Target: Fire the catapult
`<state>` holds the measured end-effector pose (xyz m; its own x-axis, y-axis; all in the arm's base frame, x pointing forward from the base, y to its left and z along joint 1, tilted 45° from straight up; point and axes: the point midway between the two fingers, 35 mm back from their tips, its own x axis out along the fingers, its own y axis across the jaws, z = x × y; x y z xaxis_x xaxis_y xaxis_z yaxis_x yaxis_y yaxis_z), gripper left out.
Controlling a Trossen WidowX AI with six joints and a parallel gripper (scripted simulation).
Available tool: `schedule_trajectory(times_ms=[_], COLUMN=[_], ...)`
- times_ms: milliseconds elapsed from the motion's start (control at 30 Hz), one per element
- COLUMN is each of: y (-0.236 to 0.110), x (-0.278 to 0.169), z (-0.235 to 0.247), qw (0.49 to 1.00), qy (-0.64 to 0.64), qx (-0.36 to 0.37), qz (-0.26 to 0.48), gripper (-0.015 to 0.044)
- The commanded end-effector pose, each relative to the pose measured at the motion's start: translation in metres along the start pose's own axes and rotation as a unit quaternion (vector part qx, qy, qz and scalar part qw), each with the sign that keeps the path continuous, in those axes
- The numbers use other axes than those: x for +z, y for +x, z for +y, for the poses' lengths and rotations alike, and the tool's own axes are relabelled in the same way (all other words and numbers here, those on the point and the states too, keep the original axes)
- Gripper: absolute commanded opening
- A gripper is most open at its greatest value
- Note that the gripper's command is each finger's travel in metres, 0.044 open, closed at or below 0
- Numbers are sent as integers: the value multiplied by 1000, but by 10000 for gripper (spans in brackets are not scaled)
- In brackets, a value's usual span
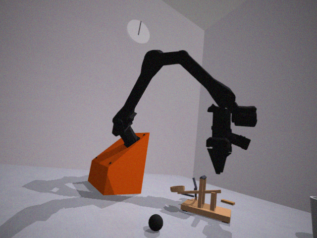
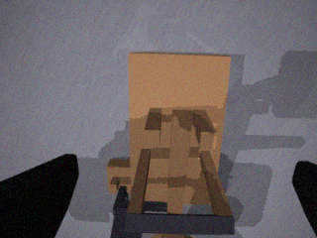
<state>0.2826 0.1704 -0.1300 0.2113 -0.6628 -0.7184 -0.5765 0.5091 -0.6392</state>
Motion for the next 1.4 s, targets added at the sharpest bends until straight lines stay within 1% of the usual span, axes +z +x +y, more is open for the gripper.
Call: schedule_trajectory(times_ms=[0, 67, 267, 1367], y=[32, 42, 44, 96], x=[-4, -5, -5, -6], z=[-1, -1, -1, -2], qw=[1000, 1000, 1000, 1000], qy=[-1, -1, -1, -1], qx=[-2, -2, -2, -3], qz=[8, 8, 8, 9], gripper=[440, 440, 440, 440])
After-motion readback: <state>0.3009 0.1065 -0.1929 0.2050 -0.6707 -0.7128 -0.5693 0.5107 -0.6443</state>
